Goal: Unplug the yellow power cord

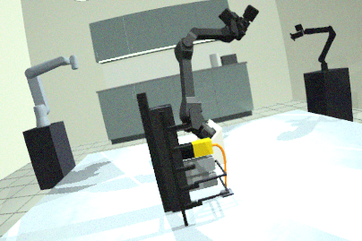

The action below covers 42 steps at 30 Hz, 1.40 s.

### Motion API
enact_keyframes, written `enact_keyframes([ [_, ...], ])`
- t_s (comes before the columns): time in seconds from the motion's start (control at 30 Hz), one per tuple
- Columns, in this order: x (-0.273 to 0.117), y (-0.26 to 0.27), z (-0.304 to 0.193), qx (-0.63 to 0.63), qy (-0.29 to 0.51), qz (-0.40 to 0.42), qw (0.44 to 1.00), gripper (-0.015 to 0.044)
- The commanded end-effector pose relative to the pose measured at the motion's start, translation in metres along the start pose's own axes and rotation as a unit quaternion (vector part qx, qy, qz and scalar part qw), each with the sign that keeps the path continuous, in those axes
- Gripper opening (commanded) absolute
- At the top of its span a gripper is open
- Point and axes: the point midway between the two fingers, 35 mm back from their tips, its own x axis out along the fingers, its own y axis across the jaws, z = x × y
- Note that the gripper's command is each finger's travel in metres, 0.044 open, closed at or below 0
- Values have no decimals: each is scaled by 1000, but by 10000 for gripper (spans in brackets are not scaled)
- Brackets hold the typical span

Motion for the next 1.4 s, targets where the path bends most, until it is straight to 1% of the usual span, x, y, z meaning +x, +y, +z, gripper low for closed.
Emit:
enact_keyframes([
  [0.0,-28,-57,-30,3,71,-59,996,160],
  [0.2,-90,-133,-79,16,185,-139,973,160],
  [0.37,-157,-183,-118,33,282,-196,939,160],
  [0.53,-234,-217,-153,56,377,-238,893,160],
  [0.7,-318,-234,-182,85,471,-267,837,160],
  [0.87,-404,-233,-203,120,557,-279,773,160],
  [1.03,-491,-215,-216,163,638,-273,701,160],
  [1.2,-570,-182,-218,210,706,-248,629,160],
  [1.37,-642,-134,-210,265,763,-203,553,160],
])
